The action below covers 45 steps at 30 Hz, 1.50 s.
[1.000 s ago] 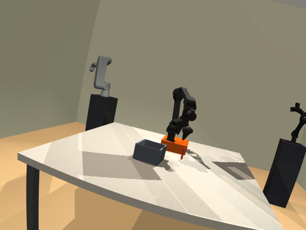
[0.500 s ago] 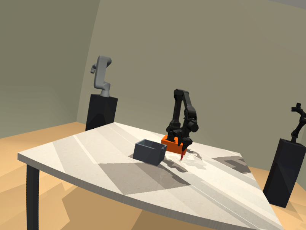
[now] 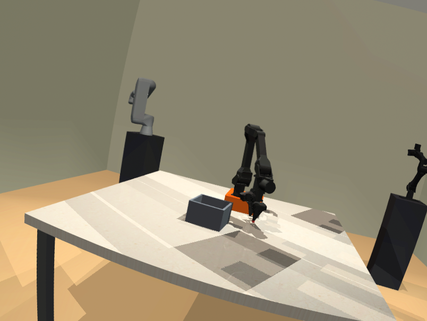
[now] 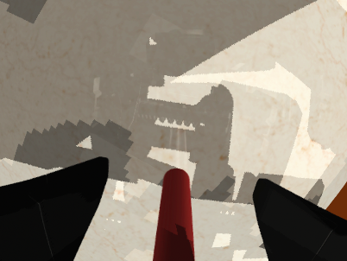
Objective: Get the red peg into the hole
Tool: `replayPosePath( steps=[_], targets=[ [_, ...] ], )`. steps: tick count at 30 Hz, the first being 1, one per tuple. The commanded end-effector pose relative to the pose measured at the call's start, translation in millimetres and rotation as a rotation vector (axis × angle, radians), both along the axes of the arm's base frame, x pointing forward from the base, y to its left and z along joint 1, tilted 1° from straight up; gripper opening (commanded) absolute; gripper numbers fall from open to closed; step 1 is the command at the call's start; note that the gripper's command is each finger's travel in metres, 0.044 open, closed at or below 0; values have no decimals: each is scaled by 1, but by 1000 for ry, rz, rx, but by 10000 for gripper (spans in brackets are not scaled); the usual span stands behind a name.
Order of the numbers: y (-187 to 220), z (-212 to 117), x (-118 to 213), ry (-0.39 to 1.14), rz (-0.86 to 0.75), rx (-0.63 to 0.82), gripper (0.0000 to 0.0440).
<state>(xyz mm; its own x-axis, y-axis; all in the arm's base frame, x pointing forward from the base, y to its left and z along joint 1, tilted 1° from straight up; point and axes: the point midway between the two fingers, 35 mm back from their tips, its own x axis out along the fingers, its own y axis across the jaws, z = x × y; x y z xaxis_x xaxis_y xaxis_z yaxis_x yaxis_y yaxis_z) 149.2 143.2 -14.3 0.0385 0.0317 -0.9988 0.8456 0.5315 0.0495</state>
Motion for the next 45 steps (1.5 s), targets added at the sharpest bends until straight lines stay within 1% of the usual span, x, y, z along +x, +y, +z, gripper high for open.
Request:
replayPosePath(
  steps=[1, 9, 10, 11, 20, 30, 39, 45],
  targets=[
    [-1, -7, -5, 32, -23, 12, 241],
    [4, -2, -2, 71, -17, 58, 35],
    [4, -2, -1, 75, -16, 63, 11],
    [4, -1, -1, 80, -16, 66, 0],
    [3, 25, 18, -12, 53, 47, 0],
    [-3, 69, 45, -127, 126, 20, 0],
    [-16, 109, 74, -213, 141, -14, 0],
    [-35, 121, 95, -246, 114, -39, 0]
  ],
)
